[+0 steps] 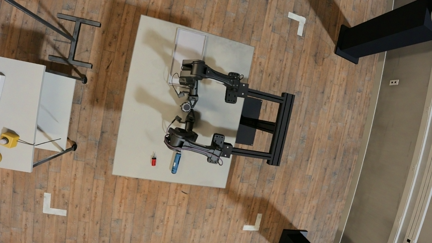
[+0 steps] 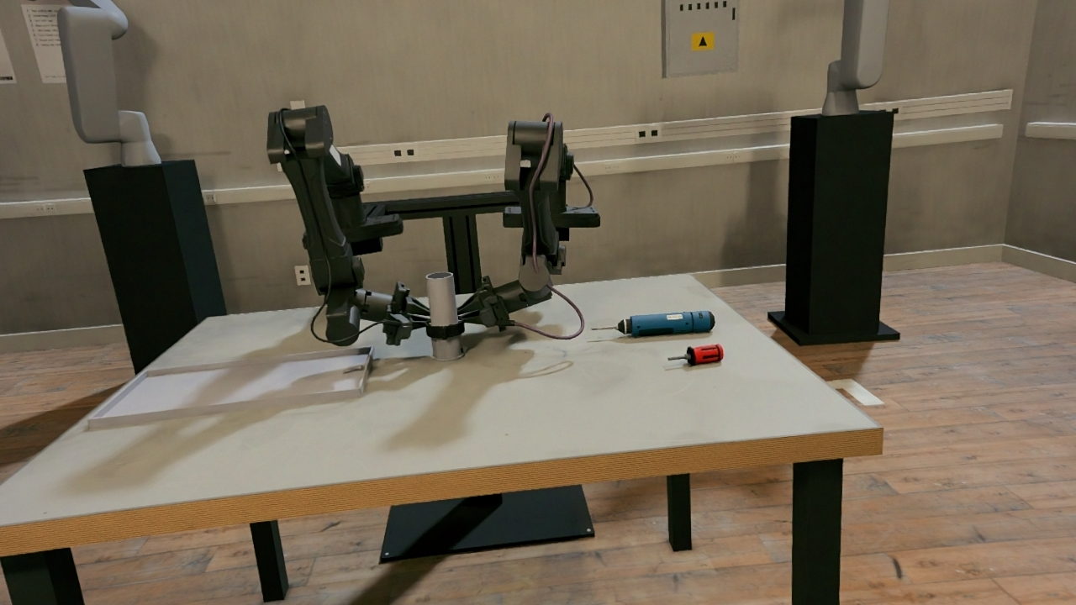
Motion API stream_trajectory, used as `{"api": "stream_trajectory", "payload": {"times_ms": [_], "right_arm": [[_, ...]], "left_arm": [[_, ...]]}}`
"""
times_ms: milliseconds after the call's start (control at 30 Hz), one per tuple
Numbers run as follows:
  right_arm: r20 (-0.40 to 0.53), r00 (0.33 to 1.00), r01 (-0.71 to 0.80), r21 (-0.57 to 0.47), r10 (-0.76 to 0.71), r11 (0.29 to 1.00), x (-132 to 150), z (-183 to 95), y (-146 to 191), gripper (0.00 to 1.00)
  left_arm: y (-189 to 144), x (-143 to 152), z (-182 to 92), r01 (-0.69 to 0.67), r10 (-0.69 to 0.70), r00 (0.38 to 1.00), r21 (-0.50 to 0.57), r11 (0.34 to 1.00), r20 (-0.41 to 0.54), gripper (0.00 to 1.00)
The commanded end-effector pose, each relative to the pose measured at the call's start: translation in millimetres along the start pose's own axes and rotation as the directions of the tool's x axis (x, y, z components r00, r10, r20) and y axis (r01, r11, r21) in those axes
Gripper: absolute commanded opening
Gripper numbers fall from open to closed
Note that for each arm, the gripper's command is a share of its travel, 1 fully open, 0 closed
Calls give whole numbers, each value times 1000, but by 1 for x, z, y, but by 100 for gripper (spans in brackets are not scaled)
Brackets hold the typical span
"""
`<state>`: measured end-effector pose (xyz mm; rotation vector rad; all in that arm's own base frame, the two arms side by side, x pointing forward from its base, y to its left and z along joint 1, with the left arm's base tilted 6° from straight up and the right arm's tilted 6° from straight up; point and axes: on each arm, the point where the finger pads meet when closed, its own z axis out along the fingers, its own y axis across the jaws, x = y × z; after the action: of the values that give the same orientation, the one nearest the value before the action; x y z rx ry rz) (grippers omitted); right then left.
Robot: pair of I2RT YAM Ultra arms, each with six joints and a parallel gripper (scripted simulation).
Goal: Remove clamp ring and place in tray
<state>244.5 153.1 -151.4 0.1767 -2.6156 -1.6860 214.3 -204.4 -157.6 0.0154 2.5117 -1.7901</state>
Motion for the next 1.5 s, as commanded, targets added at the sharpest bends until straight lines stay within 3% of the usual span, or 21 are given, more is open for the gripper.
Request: {"api": "stream_trajectory", "payload": {"times_ms": [0, 1467], "right_arm": [[1, 1000, 15, 3, -15, 1000, -3, 0, 1, 6], [3, 999, 34, 13, -34, 999, -8, 1, -5, 6]], "left_arm": [[-9, 6, -3, -3, 3, 1000, 12, 1000, -13, 6], [-7, 7, -3, 8, -8, 1000, 9, 1000, -14, 6]]}}
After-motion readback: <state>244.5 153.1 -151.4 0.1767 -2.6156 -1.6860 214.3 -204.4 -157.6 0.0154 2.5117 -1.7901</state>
